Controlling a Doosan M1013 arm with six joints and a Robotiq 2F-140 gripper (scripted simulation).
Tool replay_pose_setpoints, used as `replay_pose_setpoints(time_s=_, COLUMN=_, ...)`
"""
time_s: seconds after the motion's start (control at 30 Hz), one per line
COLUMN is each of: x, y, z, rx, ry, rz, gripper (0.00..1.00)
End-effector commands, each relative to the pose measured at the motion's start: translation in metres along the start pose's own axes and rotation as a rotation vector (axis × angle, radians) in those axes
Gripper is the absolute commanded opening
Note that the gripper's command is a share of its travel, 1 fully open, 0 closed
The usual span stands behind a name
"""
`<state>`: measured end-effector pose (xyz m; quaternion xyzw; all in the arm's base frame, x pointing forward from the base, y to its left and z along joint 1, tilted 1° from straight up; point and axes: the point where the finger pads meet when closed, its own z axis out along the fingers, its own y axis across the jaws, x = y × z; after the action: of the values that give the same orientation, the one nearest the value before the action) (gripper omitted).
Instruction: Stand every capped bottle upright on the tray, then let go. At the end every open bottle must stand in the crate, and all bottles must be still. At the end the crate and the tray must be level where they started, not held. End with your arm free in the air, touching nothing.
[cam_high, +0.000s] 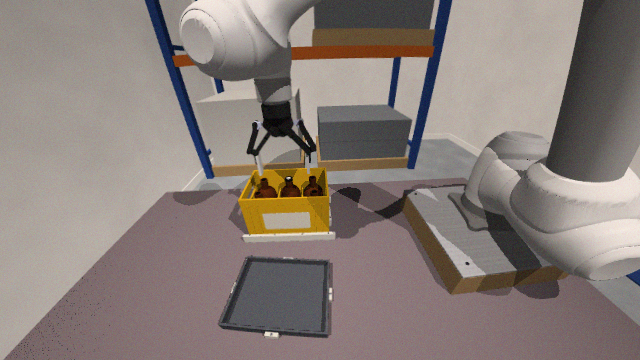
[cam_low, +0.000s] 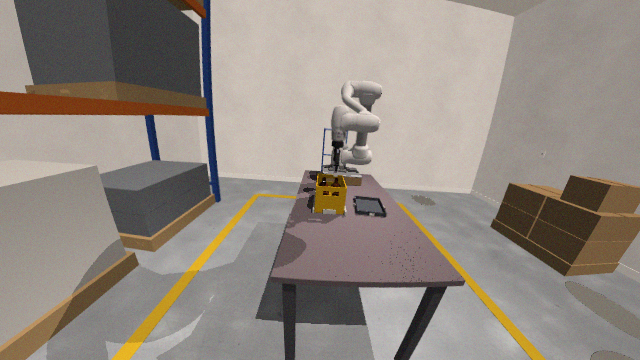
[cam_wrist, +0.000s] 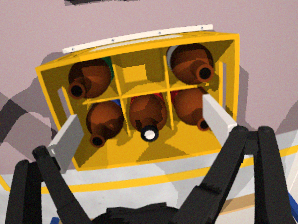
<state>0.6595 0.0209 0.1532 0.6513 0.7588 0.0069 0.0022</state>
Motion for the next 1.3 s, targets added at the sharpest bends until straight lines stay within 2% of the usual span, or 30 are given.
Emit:
replay_pose_setpoints(time_s=0.0, x=0.000, y=0.000, z=0.000, rx=0.000, ry=0.000, rz=0.000, gripper=1.00)
replay_pose_setpoints(time_s=0.83, x=0.000, y=0.000, z=0.000, rx=0.000, ry=0.000, rz=0.000, gripper=1.00)
replay_pose_setpoints(time_s=0.87, x=-0.003, y=0.000, z=0.000, rx=0.000, ry=0.000, rz=-0.013, gripper=0.38)
replay_pose_setpoints(time_s=1.27, x=-0.043, y=0.002, z=0.005, rx=0.000, ry=0.000, rz=-0.166, gripper=0.38)
